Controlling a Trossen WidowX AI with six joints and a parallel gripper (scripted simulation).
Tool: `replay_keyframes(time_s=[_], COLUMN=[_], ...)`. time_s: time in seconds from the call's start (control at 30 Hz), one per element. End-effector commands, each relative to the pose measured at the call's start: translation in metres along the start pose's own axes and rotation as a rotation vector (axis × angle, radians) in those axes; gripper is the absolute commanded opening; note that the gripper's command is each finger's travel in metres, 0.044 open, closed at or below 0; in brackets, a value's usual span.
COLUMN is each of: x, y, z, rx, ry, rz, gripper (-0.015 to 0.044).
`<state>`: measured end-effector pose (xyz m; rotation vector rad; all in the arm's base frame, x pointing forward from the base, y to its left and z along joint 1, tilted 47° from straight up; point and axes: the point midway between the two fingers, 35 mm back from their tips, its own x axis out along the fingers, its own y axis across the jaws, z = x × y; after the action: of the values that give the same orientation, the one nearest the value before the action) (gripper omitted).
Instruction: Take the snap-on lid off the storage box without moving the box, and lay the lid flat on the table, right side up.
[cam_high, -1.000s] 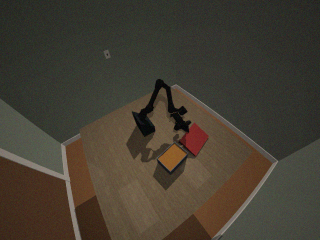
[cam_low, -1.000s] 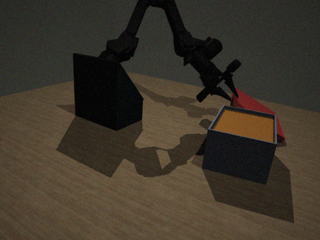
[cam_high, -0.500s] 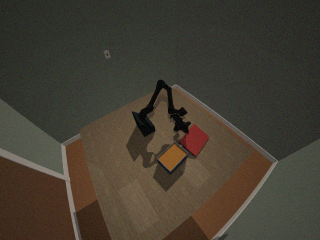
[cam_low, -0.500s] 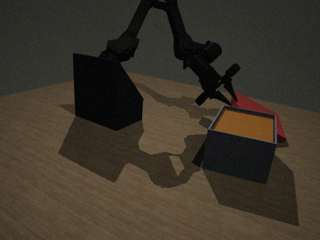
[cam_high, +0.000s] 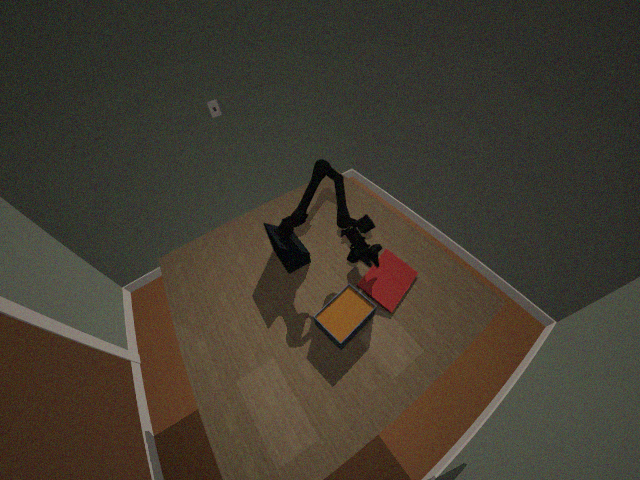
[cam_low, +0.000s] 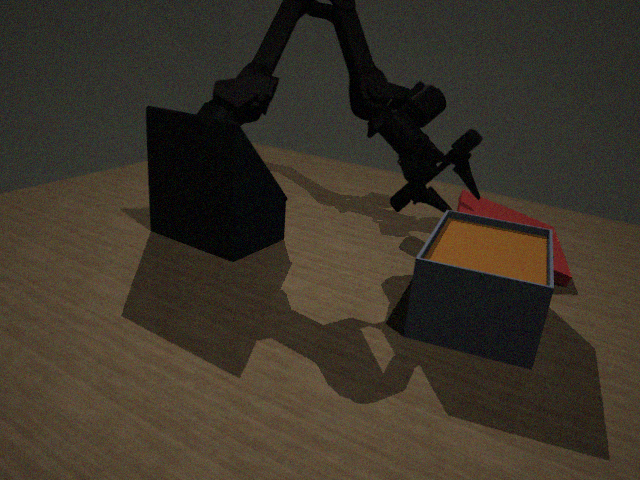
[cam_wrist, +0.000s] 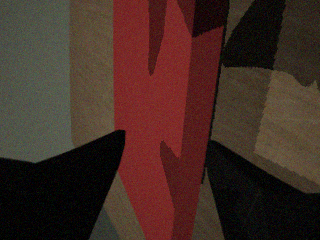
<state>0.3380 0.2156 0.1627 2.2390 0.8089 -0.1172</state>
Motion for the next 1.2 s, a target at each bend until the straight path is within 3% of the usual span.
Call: replay_keyframes(time_s=[0.0, 0.17, 1.17], x=[-0.002, -0.010, -0.052], y=[-0.002, -0.009, -0.044], z=[0.000, 0.001, 0.001], rx=[0.005, 0.005, 0.007], ry=[0.001, 0.001, 0.000], rz=[0.002, 0.002, 0.000], gripper=[0.0327, 0.0440, 0.0440])
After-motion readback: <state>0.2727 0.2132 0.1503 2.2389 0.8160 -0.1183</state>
